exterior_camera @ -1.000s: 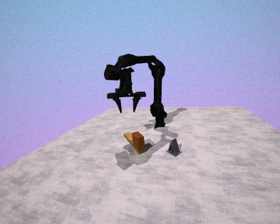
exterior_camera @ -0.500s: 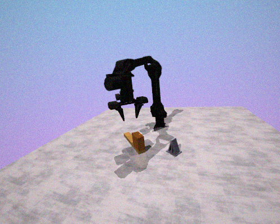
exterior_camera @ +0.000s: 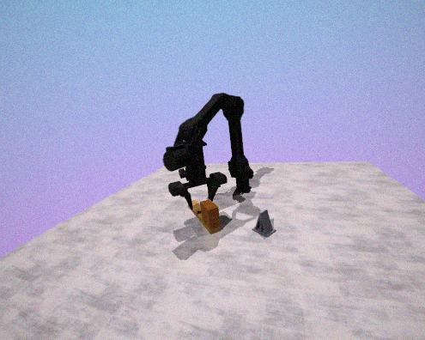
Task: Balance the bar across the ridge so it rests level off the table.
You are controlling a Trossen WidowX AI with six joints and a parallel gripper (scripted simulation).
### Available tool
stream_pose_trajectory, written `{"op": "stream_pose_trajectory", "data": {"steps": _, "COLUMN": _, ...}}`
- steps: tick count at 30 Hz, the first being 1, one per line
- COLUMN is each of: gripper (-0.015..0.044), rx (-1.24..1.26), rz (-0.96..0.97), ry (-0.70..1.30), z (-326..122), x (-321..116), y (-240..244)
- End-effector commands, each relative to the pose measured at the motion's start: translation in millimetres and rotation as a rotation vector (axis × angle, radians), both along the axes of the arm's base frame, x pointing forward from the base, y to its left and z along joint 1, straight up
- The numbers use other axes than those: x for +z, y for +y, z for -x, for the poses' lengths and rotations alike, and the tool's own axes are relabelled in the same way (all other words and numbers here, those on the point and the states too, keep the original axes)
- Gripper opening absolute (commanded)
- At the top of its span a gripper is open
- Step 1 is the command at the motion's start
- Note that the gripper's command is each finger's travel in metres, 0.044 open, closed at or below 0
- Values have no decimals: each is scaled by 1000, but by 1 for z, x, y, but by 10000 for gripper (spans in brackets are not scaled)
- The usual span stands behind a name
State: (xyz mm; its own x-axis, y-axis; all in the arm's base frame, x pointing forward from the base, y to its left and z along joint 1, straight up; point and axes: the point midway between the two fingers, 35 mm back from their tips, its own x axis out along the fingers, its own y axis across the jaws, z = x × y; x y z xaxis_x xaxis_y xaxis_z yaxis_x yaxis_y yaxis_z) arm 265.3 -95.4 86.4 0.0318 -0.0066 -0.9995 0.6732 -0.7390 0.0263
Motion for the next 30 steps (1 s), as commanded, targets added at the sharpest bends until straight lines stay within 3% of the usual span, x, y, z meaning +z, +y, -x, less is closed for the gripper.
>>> {"op": "stream_pose_trajectory", "data": {"steps": 1, "gripper": 315, "rx": -4, "rz": 2, "ry": 6, "z": 3, "x": -13, "y": 1}}
{"op": "stream_pose_trajectory", "data": {"steps": 30, "gripper": 315, "rx": -4, "rz": 2, "ry": 7, "z": 3, "x": -39, "y": 0}}
